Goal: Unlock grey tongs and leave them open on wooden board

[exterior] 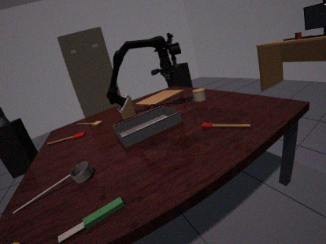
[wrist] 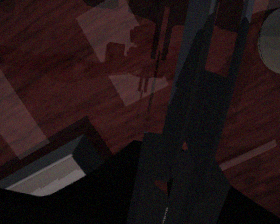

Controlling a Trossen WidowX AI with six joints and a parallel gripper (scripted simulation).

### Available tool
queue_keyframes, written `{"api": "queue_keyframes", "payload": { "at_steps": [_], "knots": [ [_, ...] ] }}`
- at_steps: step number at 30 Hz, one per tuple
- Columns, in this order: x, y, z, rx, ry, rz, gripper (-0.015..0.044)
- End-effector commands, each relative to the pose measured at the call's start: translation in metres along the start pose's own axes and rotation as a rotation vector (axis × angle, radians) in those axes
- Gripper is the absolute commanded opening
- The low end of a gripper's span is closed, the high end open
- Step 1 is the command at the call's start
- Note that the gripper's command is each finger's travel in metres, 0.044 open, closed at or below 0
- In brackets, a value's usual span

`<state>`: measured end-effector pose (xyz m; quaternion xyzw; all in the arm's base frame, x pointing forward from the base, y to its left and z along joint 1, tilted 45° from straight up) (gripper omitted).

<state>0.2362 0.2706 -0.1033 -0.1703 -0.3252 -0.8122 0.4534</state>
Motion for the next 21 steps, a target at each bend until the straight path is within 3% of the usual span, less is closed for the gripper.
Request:
{"api": "queue_keyframes", "payload": {
  "at_steps": [1,10,21],
  "knots": [
    [-0.008,-0.034,-0.004,-0.001,-0.005,-0.061,-0.0150],
    [-0.009,-0.046,-0.003,-0.002,-0.003,-0.082,-0.0150],
    [0.004,-0.124,0.013,-0.023,0.020,-0.203,-0.0150]
  ]
}}
Point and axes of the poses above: the point midway between the two fingers, 35 mm back from their tips, its own z axis back along the fingers, its own x axis across the jaws, y = z × x, the point moved 1 cm from there along z, back along the fingers, and after that the axes turned 5 degrees about z, right-handed, at the moved point
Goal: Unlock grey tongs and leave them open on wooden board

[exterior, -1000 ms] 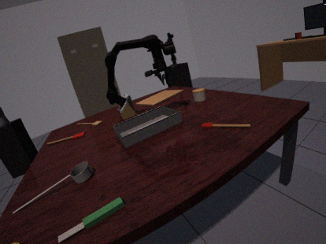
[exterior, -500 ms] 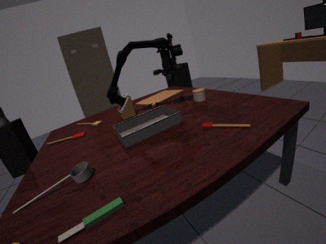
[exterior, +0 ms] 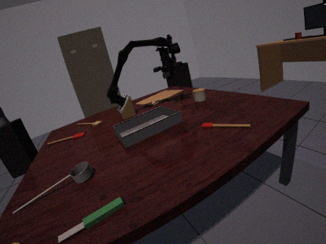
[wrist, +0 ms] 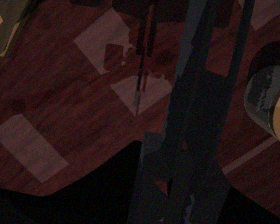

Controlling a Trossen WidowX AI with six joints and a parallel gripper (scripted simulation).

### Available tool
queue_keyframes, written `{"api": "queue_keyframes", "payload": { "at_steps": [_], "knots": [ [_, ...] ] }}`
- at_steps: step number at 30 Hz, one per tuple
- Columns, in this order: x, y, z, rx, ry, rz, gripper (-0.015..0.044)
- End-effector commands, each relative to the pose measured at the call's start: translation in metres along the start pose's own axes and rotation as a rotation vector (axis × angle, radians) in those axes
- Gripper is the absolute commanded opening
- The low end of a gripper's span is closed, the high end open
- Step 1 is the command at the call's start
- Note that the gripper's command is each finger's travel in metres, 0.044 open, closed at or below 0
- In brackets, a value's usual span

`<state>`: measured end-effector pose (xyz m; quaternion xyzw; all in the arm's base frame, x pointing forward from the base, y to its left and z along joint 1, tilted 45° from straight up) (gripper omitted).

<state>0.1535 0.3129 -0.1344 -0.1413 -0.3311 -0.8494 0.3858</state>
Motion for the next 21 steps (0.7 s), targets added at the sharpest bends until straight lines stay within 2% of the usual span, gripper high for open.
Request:
{"api": "queue_keyframes", "payload": {
  "at_steps": [1,21],
  "knots": [
    [0.012,-0.032,0.006,-0.012,0.010,-0.048,-0.0150],
    [0.095,-0.158,0.007,-0.023,0.000,-0.290,-0.0150]
  ]
}}
Point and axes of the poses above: the point midway between the two fingers, 35 mm back from their tips, its own z axis back along the fingers, its own x axis across the jaws, y = z × x, the point moved 1 cm from there along z, back along the fingers, and after that the axes turned 5 degrees about z, right-handed, at the moved point
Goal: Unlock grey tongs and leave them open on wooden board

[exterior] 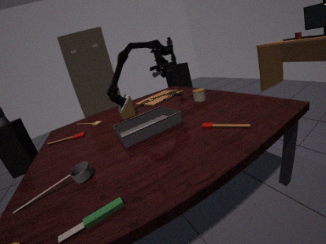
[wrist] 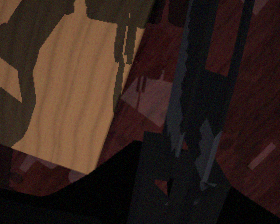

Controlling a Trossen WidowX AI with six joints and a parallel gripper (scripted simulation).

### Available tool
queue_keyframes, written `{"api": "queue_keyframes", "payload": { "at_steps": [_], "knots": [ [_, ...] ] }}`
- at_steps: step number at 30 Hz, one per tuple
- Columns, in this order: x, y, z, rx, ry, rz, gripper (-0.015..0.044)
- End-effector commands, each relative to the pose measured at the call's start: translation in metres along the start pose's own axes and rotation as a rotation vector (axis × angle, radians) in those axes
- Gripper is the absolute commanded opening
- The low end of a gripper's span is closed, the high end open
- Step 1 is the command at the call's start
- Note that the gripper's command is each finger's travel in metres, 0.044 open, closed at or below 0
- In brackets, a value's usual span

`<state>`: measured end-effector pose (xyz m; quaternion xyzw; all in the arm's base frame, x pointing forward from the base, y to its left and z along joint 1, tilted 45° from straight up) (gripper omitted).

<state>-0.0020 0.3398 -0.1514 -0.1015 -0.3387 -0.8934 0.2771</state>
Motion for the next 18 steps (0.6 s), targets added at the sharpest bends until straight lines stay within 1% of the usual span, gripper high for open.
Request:
{"api": "queue_keyframes", "payload": {
  "at_steps": [1,12,18],
  "knots": [
    [0.026,-0.020,-0.002,-0.005,-0.005,-0.053,-0.0150],
    [0.095,-0.056,-0.017,0.019,-0.022,-0.180,-0.0150],
    [0.099,-0.057,-0.018,0.021,-0.023,-0.188,-0.0150]
  ]
}}
Point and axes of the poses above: the point midway between the two fingers, 35 mm back from their tips, its own z axis back along the fingers, its own x axis across the jaws, y = z × x, the point moved 1 cm from there along z, back along the fingers, and after that the axes turned 5 degrees about z, right-handed, at the moved point
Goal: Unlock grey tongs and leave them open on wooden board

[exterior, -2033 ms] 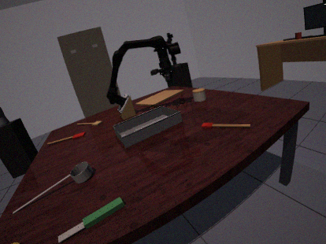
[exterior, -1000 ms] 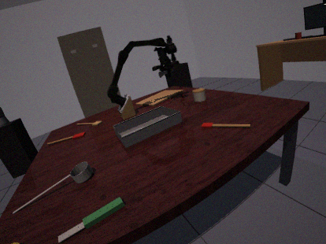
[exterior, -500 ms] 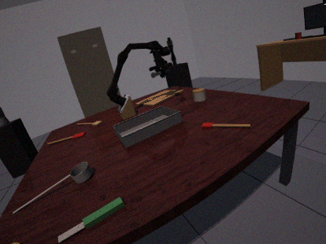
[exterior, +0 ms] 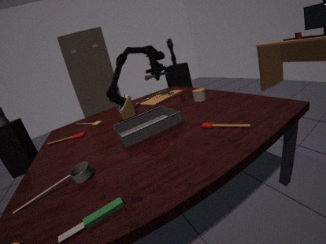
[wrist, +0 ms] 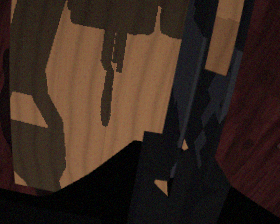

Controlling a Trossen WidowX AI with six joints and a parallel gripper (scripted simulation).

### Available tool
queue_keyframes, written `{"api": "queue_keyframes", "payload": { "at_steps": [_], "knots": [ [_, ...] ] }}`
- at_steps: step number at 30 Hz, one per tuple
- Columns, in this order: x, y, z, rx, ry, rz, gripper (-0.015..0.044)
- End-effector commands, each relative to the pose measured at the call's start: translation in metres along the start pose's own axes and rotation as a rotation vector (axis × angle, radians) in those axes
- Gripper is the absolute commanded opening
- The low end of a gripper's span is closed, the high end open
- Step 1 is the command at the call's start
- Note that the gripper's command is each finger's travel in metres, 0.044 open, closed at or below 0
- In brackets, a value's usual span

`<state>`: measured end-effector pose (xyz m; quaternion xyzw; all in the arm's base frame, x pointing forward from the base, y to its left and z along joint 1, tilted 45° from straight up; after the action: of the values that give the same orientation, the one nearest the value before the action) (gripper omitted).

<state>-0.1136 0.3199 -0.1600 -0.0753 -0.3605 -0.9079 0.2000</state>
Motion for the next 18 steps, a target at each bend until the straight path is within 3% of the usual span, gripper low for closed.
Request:
{"api": "queue_keyframes", "payload": {
  "at_steps": [1,18],
  "knots": [
    [0.0019,-0.0018,0.0012,-0.007,-0.009,-0.019,-0.0150],
    [-0.0022,-0.0107,-0.0080,-0.147,0.016,-0.023,-0.0150]
  ]
}}
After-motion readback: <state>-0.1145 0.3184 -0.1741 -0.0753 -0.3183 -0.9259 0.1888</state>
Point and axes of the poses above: the point midway between the two fingers, 35 mm back from their tips, its own z axis back along the fingers, its own x axis across the jaws, y = z × x, the point moved 1 cm from there along z, back along the fingers, and after that the axes turned 5 degrees about z, right-handed, at the moved point
